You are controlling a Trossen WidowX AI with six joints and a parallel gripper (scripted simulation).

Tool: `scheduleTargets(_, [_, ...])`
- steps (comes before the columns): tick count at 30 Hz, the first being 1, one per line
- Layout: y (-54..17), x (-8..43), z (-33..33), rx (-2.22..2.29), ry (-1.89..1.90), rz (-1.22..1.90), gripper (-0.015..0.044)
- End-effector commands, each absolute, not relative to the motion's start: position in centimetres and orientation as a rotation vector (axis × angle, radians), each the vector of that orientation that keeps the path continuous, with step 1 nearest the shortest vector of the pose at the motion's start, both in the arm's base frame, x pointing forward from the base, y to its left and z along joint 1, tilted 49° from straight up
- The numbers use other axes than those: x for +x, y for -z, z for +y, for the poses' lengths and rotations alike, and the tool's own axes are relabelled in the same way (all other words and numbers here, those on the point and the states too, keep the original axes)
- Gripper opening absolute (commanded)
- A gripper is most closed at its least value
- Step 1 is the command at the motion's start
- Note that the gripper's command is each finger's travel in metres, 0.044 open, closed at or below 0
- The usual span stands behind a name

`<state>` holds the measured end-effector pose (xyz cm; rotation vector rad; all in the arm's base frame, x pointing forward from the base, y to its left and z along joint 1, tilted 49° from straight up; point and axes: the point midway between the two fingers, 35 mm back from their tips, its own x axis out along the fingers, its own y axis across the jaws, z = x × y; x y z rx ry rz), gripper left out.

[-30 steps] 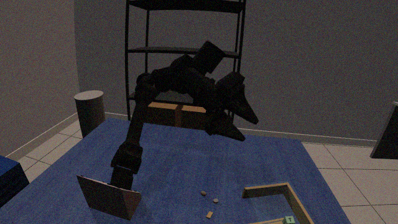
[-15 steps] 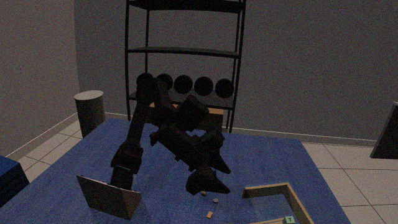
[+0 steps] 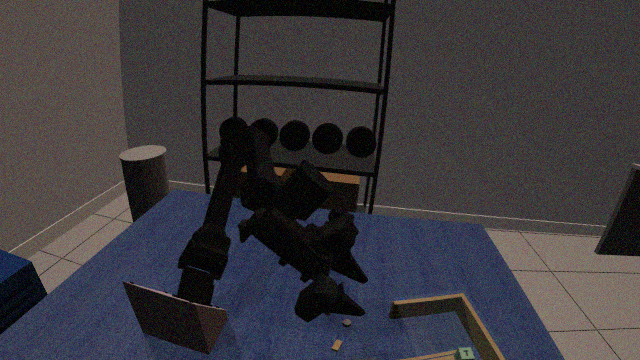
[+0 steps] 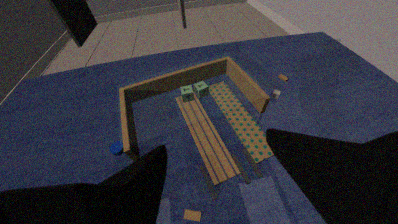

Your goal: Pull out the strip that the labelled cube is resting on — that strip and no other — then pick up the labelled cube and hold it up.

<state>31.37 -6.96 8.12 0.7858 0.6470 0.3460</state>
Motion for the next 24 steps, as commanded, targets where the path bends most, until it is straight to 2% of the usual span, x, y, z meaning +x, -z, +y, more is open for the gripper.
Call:
scheduleTargets(1, [-7.2, 32.8, -6.7, 0.755, -0.377, 0.726, 0.0295])
scheduleTargets(12, [-2.3, 37.4, -3.4, 0.555, -0.628, 1.117, 0.0006])
scheduleTargets(20, [0.5, 38.3, 0.4, 0.404, -0.899, 1.364, 0.0])
scheduleTargets(24, [0.8, 38.3, 0.7, 0.392, -0.925, 1.383, 0.0])
